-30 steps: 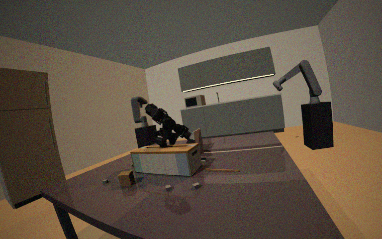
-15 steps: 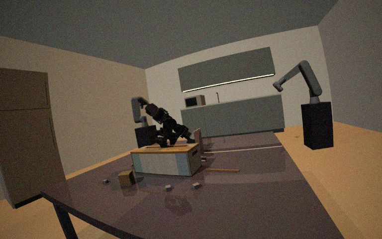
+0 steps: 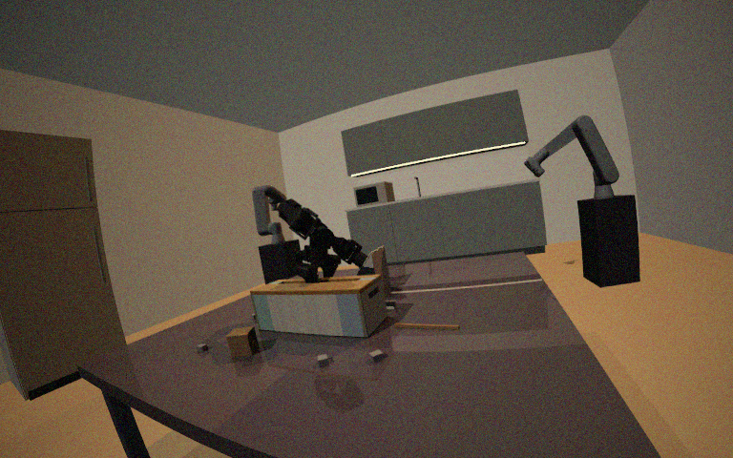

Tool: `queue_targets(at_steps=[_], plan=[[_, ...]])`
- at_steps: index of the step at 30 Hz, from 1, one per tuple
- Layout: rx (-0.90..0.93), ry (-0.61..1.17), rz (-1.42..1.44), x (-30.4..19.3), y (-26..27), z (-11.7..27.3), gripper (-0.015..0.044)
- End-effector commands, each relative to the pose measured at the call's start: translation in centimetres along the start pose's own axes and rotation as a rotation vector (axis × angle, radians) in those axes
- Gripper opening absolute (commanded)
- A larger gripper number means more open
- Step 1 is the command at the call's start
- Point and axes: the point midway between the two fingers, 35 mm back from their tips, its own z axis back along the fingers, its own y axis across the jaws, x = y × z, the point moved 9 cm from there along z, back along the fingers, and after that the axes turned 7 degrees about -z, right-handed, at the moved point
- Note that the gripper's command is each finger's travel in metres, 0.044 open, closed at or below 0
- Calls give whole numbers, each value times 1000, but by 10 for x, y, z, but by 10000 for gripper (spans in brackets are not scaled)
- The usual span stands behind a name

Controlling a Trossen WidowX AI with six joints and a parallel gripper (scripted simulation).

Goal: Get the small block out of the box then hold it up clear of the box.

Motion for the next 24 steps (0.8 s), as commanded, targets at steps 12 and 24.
queue_targets(at_steps=[12, 24], plan=[[5, -1, -5, 7, 1, -1, 400], [5, -1, -5, 6, 1, 0, 400]])
